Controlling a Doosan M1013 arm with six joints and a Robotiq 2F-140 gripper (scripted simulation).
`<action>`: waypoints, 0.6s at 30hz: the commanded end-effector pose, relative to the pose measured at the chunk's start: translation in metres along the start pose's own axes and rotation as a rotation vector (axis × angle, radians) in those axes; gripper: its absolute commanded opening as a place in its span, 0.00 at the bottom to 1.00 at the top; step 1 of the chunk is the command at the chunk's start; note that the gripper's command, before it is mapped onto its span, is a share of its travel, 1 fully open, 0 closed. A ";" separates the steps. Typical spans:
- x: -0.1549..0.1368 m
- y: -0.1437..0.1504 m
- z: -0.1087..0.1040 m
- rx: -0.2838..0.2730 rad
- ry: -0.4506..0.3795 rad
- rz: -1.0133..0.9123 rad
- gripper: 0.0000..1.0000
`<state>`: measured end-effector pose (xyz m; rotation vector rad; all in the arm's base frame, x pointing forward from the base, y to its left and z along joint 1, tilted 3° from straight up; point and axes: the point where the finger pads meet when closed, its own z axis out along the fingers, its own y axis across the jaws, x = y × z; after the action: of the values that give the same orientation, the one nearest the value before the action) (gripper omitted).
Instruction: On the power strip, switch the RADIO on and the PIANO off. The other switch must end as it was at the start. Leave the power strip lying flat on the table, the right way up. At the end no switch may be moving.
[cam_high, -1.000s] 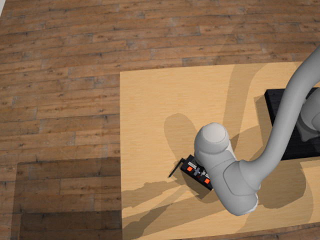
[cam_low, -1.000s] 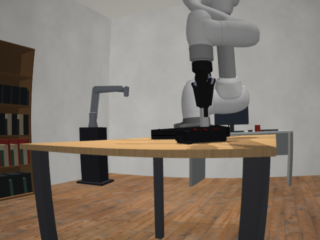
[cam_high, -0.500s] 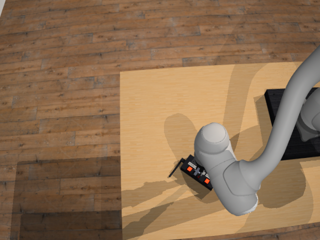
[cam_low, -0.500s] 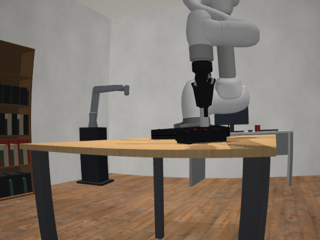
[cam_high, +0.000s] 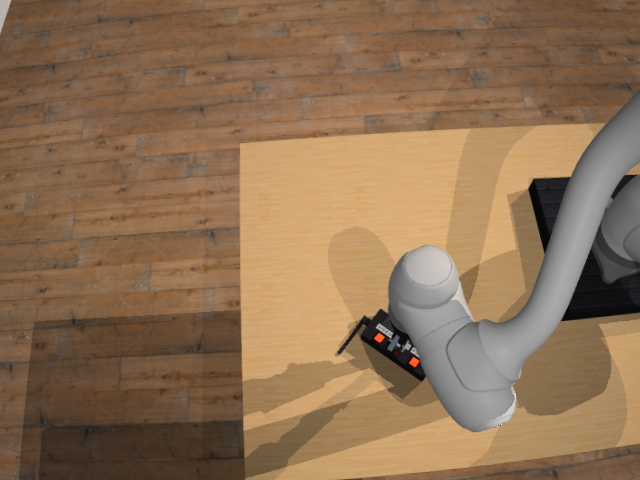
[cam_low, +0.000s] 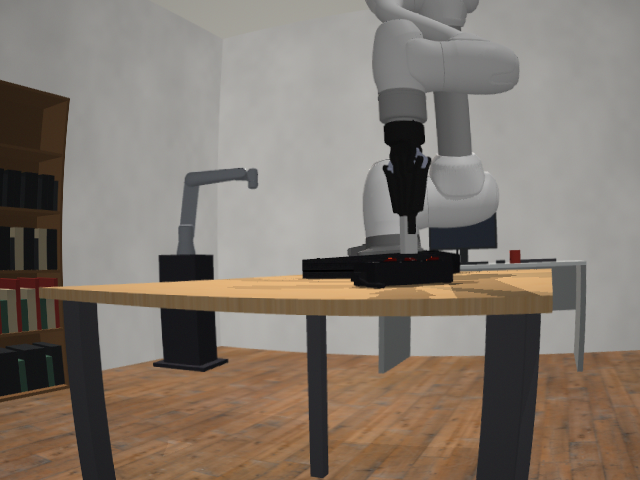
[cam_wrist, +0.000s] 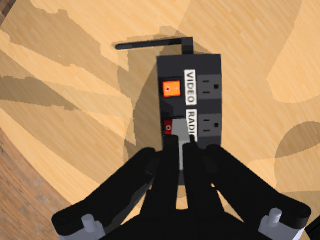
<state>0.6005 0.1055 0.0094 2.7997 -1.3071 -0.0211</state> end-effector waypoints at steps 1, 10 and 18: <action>0.001 0.002 0.002 0.002 -0.002 0.002 0.00; 0.001 0.002 0.006 0.002 -0.002 0.002 0.00; 0.001 0.002 0.009 0.002 -0.002 0.002 0.00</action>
<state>0.6006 0.1054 0.0041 2.8009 -1.3074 -0.0193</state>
